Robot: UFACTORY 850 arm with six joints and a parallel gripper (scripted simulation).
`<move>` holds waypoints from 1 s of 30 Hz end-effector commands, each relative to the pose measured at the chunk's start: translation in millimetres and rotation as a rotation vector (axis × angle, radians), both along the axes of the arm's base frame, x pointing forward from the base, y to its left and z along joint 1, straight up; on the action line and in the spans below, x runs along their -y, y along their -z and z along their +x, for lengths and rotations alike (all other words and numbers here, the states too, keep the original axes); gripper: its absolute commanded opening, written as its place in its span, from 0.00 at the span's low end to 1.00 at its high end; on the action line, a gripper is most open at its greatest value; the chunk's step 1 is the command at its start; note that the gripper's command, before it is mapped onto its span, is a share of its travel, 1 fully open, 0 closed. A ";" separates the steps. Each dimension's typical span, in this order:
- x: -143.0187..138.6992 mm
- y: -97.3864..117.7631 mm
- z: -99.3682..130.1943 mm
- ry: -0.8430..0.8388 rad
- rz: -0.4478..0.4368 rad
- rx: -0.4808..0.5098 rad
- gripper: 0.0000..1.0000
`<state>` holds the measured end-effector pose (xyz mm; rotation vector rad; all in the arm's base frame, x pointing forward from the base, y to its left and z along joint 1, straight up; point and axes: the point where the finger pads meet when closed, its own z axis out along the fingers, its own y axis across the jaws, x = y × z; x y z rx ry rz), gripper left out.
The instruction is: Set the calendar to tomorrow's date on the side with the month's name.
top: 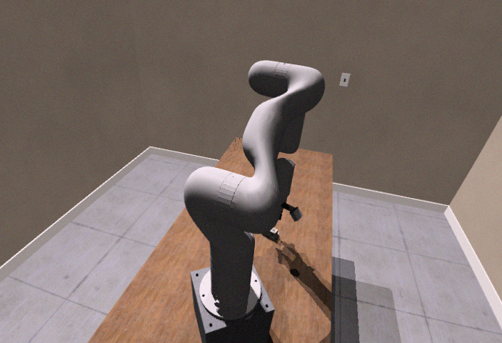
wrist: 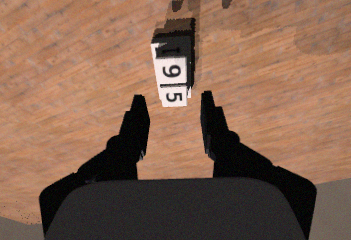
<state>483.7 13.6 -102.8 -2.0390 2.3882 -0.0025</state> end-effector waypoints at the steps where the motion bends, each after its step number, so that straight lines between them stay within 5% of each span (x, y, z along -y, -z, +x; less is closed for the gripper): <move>1: 0.0 -0.6 0.9 0.000 0.000 0.002 0.49; 30: 0.0 27.6 4.5 0.000 -0.006 -0.001 0.49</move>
